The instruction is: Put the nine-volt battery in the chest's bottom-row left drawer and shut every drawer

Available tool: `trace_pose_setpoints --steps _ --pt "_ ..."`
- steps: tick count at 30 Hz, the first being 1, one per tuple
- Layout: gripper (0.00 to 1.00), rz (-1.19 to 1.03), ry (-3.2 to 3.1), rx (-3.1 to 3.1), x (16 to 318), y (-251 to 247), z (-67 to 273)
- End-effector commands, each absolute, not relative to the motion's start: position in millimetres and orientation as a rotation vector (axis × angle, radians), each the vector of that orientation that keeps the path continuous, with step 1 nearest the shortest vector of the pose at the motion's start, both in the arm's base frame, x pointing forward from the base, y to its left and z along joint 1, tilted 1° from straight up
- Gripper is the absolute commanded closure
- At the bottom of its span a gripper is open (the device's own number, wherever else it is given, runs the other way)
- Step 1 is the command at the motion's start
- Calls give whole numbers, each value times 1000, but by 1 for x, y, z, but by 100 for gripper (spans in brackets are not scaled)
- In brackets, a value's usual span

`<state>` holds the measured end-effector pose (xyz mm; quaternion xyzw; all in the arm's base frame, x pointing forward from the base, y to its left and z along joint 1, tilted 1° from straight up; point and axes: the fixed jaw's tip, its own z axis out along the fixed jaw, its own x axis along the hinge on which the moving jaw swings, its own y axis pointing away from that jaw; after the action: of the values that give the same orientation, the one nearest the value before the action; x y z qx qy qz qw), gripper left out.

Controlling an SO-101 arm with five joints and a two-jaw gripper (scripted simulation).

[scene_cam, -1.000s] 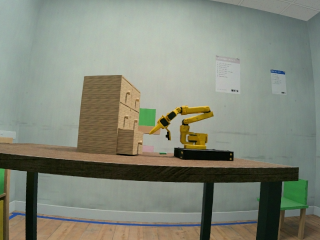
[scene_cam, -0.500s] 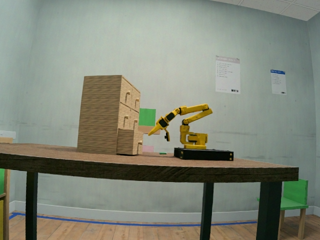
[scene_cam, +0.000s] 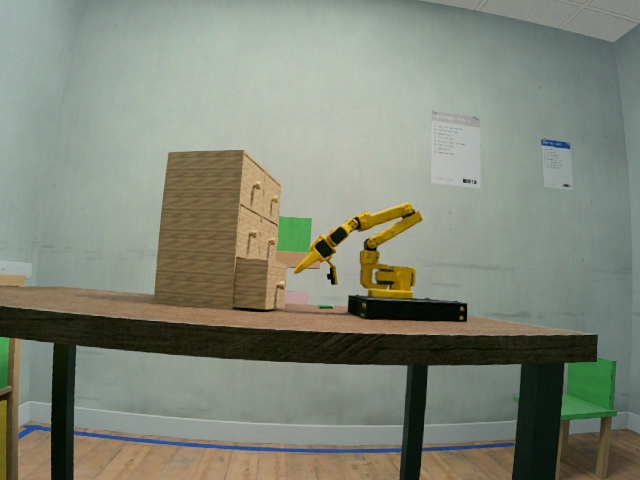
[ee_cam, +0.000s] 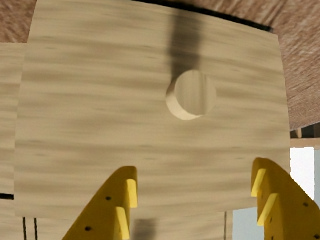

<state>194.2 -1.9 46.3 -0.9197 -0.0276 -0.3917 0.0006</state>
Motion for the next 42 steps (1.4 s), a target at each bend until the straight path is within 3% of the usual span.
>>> trace_pose_setpoints --steps 1,42 --pt "79 -1212 -100 -2893 193 -1 42" --pt "79 -1211 -110 -2890 191 1 38"
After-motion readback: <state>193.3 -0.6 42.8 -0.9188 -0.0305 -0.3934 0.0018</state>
